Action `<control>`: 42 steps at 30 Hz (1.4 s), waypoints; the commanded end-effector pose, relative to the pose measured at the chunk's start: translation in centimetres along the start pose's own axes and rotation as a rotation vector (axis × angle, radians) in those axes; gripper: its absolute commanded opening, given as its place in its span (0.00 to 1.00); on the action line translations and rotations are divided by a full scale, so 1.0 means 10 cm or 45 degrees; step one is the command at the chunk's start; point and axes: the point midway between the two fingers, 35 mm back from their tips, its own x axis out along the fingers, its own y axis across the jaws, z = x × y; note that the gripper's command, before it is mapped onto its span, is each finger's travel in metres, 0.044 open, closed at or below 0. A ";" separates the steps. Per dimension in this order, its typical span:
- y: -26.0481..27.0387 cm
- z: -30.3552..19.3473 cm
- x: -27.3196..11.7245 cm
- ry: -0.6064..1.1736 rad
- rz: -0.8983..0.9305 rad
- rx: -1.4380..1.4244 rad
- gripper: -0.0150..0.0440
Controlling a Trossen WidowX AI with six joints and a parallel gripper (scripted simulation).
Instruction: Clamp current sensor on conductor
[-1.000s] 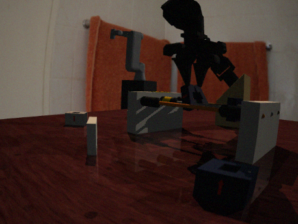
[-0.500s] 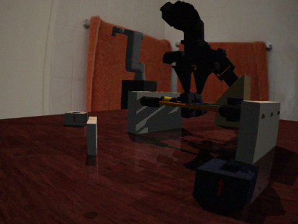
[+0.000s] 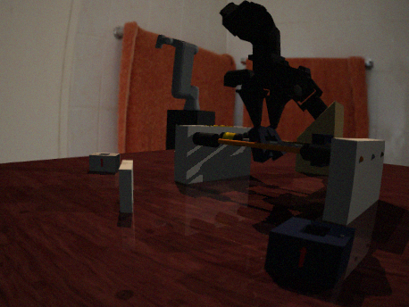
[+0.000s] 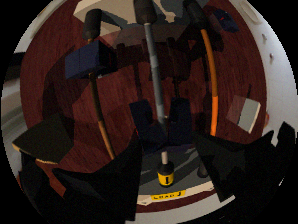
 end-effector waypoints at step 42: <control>0.00 0.00 0.00 0.000 0.000 0.002 0.92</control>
